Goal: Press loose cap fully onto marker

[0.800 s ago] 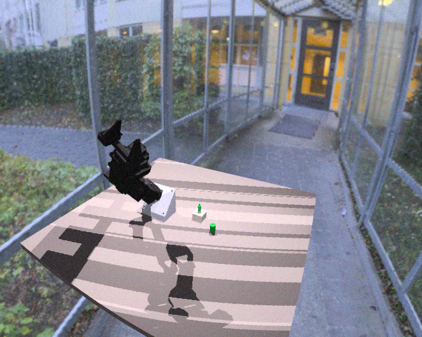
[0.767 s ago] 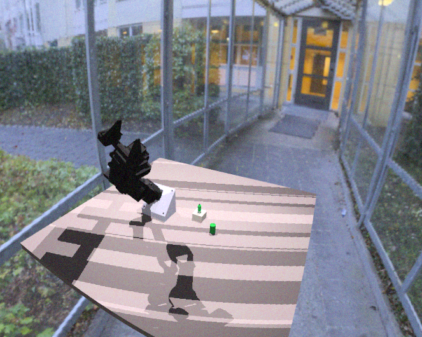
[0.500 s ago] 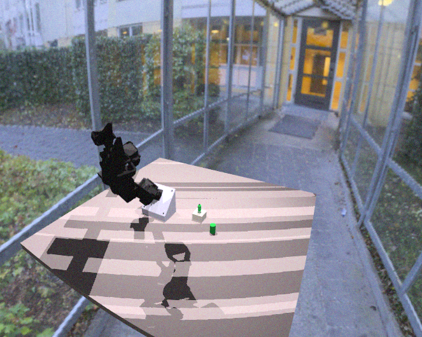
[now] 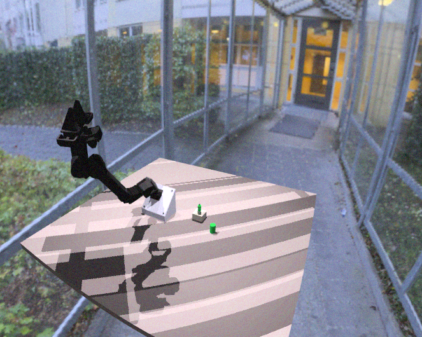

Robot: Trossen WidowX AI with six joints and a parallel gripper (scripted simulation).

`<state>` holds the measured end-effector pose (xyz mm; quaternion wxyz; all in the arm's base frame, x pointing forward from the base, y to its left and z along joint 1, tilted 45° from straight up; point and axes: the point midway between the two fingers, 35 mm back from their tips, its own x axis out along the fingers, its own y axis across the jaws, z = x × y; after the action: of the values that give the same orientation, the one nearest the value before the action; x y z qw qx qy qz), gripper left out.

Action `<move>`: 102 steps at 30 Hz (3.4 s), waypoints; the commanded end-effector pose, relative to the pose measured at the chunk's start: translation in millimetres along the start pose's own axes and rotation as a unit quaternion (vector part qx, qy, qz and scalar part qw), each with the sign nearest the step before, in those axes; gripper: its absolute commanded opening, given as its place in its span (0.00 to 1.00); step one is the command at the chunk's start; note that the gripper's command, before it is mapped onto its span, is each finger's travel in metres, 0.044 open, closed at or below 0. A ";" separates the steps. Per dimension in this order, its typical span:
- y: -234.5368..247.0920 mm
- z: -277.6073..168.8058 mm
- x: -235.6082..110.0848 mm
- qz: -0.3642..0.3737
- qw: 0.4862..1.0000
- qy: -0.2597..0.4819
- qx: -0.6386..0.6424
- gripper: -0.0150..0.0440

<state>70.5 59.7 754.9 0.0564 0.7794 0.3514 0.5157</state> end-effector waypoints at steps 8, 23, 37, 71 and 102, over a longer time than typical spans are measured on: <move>-125.2 -12.4 20.0 -0.094 0.973 -0.037 -0.207 0.67; -238.0 92.9 42.2 -0.204 0.868 -0.156 -0.425 0.67; -300.0 260.8 18.7 -0.356 0.706 -0.280 -0.544 0.67; -197.2 586.7 -312.5 -0.672 0.201 -0.609 -0.370 0.67; -123.3 564.9 -539.4 -0.770 -0.036 -0.624 -0.125 0.67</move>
<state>366.9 -15.9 31.8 -0.7093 -0.0205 -0.4884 0.5078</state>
